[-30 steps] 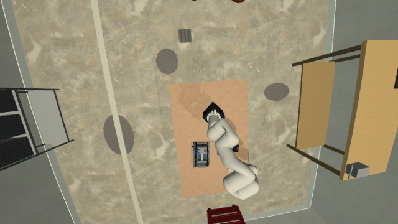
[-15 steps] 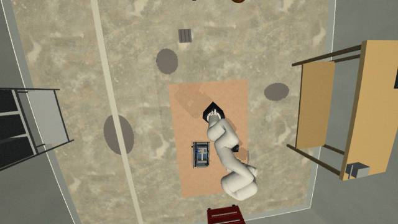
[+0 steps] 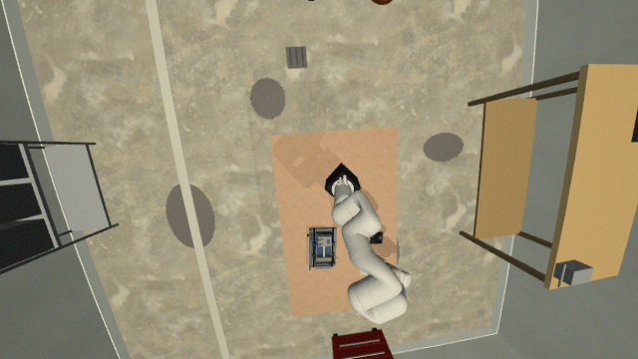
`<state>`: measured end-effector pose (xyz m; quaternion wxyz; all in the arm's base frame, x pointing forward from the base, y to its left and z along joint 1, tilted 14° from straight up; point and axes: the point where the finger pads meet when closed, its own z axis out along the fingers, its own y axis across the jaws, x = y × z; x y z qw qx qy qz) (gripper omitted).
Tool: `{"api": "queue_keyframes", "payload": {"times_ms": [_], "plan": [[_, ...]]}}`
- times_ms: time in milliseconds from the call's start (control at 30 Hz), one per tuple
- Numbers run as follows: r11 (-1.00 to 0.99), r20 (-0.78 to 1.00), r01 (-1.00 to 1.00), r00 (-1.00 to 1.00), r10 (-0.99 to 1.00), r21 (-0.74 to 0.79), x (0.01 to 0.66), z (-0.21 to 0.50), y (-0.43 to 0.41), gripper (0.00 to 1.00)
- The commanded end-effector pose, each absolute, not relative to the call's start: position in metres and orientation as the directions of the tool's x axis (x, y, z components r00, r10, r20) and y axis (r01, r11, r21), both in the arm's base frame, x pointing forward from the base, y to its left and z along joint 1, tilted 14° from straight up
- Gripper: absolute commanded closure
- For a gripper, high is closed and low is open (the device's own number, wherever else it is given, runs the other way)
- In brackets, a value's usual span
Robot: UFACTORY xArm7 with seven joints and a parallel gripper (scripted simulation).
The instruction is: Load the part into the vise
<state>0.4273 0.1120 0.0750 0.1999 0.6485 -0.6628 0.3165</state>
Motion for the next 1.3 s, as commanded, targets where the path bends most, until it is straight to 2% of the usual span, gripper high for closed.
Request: {"api": "queue_keyframes", "payload": {"times_ms": [0,1267], "plan": [[-0.043,0.646,-0.986,-0.074,-0.759,-0.163,0.4282,0.0764,0.1128,1.0],[-0.043,0.301,-0.986,-0.008,-0.954,-0.163,0.428,0.0785,0.1088,1.0]]}}
